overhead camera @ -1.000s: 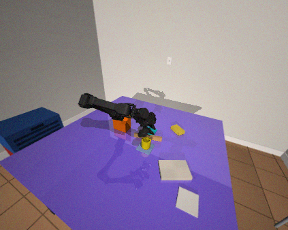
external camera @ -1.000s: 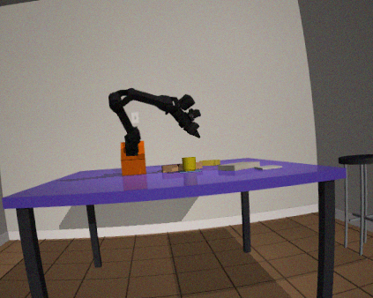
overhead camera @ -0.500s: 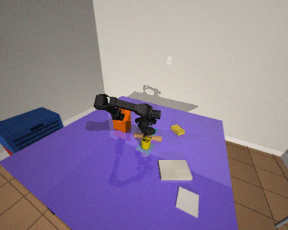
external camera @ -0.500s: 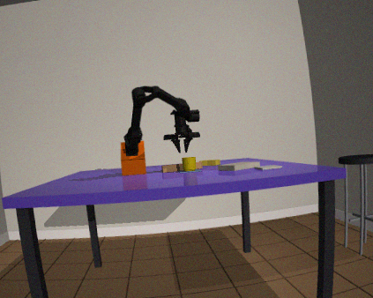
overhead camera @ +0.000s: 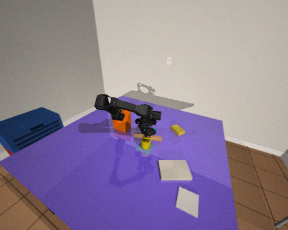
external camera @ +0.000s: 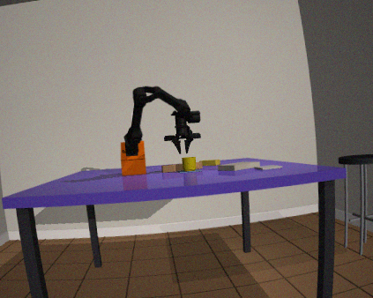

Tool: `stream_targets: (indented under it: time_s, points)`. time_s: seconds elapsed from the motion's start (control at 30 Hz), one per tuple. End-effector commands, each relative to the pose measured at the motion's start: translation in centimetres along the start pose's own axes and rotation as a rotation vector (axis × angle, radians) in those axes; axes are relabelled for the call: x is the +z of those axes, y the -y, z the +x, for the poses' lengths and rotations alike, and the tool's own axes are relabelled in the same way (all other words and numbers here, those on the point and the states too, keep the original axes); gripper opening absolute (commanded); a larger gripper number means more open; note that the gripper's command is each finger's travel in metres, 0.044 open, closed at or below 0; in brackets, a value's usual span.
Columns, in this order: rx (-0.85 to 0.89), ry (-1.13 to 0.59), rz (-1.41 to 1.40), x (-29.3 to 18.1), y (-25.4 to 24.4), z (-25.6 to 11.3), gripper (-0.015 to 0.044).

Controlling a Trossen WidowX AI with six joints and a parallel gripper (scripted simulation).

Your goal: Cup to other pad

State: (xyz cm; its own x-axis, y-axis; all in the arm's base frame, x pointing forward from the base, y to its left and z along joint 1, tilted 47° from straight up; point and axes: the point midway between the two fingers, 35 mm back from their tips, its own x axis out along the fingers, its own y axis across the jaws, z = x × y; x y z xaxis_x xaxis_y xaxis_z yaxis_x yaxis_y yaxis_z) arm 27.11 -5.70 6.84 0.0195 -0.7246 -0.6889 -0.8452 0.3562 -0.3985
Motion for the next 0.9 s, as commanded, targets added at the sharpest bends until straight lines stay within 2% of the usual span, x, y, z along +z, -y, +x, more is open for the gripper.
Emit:
stream_targets:
  time_s: [0.0,0.87]
  points:
    - [0.004,-0.011,-0.011,0.0,-0.2,0.9,0.0167]
    - [0.002,-0.013,-0.011,-0.1,-0.2,5.1,0.0167]
